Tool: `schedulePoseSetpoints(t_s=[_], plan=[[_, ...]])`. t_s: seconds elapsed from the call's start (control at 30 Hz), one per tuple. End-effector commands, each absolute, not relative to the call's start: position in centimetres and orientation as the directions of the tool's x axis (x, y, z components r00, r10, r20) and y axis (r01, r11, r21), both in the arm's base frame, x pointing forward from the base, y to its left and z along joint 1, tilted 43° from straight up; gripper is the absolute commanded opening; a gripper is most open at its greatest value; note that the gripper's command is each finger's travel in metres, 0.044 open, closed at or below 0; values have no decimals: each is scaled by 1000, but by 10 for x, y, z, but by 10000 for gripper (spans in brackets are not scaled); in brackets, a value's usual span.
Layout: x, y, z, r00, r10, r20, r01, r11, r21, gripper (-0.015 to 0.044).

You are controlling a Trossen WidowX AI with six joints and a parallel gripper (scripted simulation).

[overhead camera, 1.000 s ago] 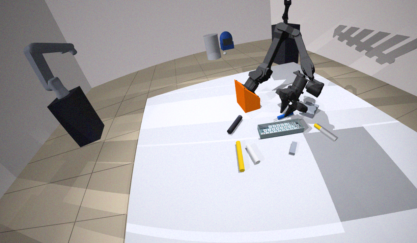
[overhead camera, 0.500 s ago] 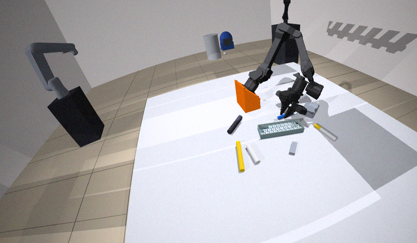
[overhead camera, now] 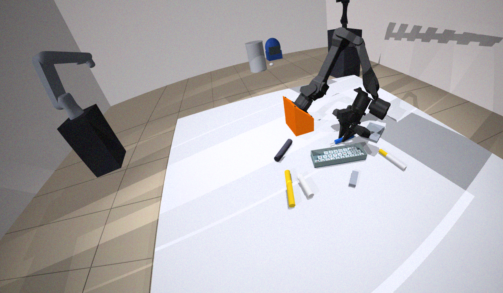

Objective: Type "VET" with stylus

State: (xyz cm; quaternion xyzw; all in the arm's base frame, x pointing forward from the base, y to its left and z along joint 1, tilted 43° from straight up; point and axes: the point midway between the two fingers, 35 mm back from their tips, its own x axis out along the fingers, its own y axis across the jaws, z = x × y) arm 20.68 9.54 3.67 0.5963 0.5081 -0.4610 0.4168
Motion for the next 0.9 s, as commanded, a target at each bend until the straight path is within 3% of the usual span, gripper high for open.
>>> schedulePoseSetpoints(t_s=[0.0, 0.43, 0.87], plan=[[207, 91, 42, 59, 223, -973, 990, -135, 29, 0], [203, 64, 70, 64, 215, -975, 990, -135, 35, 0], [217, 53, 74, 29, 147, -989, 962, 266, 67, 0]])
